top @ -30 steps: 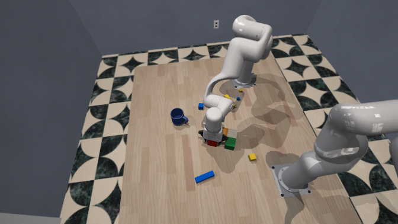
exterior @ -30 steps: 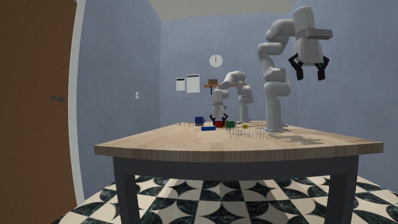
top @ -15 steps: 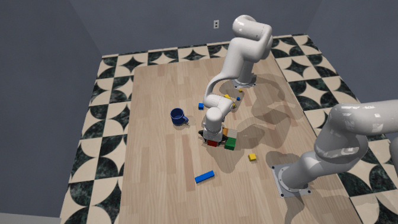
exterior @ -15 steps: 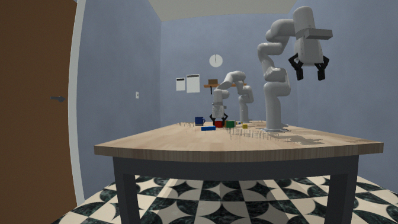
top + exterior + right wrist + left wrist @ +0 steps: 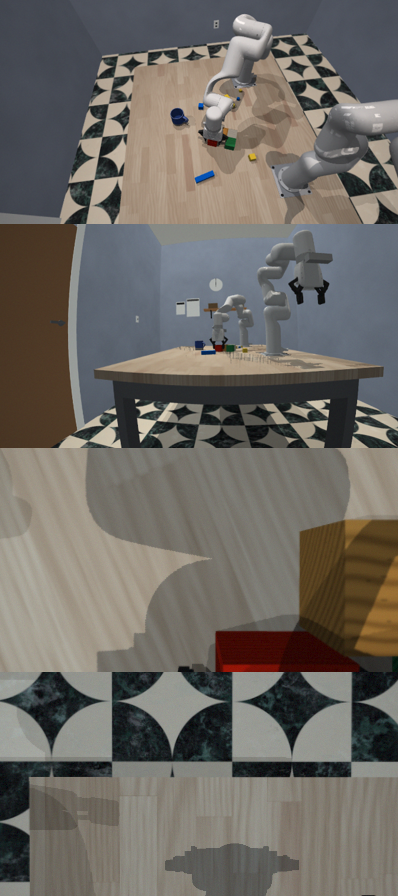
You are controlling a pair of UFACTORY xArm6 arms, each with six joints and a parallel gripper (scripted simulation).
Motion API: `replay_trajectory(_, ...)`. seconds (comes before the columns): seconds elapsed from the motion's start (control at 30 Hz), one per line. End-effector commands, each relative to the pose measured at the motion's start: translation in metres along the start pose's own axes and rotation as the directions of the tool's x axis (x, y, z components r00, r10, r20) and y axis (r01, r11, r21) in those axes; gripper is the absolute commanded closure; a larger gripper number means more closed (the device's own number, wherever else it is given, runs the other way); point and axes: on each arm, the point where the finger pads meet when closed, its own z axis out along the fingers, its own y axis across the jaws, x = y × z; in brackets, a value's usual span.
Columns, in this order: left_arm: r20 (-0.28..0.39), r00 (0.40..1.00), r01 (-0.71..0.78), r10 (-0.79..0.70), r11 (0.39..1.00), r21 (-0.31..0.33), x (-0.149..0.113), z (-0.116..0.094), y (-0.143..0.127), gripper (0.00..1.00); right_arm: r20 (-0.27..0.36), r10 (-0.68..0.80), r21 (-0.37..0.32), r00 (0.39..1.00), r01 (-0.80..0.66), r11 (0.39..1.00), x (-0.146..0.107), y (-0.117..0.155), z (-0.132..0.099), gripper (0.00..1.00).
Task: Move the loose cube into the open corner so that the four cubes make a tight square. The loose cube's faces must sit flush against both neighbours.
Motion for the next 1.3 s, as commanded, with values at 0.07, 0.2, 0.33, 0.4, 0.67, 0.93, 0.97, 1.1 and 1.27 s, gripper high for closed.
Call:
replay_trajectory(0.07,-0.002,1.0,0.0,0.0,1.0,0.0,0.0,-0.001,0.0,0.0,0.002,0.0,0.0,1.0,0.0,1.0,-0.001,0.0,-0.01,0.16)
replay_trajectory(0.2,-0.002,1.0,0.0,0.0,1.0,0.0,0.0,-0.001,0.0,0.0,0.002,0.0,0.0,1.0,0.0,1.0,-0.001,0.0,-0.02,0.16)
replay_trajectory(0.33,-0.002,1.0,0.0,0.0,1.0,0.0,0.0,-0.001,0.0,0.0,0.002,0.0,0.0,1.0,0.0,1.0,-0.001,0.0,-0.032,0.16)
replay_trajectory(0.4,-0.002,1.0,0.0,0.0,1.0,0.0,0.0,-0.001,0.0,0.0,0.002,0.0,0.0,1.0,0.0,1.0,-0.001,0.0,-0.038,0.16)
replay_trajectory(0.67,-0.002,1.0,0.0,0.0,1.0,0.0,0.0,-0.001,0.0,0.0,0.002,0.0,0.0,1.0,0.0,1.0,-0.001,0.0,-0.057,0.16)
replay_trajectory(0.93,-0.002,1.0,0.0,0.0,1.0,0.0,0.0,-0.001,0.0,0.0,0.002,0.0,0.0,1.0,0.0,1.0,-0.001,0.0,-0.079,0.16)
replay_trajectory(0.97,-0.002,1.0,0.0,0.0,1.0,0.0,0.0,-0.001,0.0,0.0,0.002,0.0,0.0,1.0,0.0,1.0,-0.001,0.0,-0.082,0.16)
replay_trajectory(1.1,-0.002,1.0,0.0,0.0,1.0,0.0,0.0,-0.001,0.0,0.0,0.002,0.0,0.0,1.0,0.0,1.0,-0.001,0.0,-0.086,0.16)
replay_trajectory(1.27,-0.002,1.0,0.0,0.0,1.0,0.0,0.0,-0.001,0.0,0.0,0.002,0.0,0.0,1.0,0.0,1.0,-0.001,0.0,-0.093,0.16)
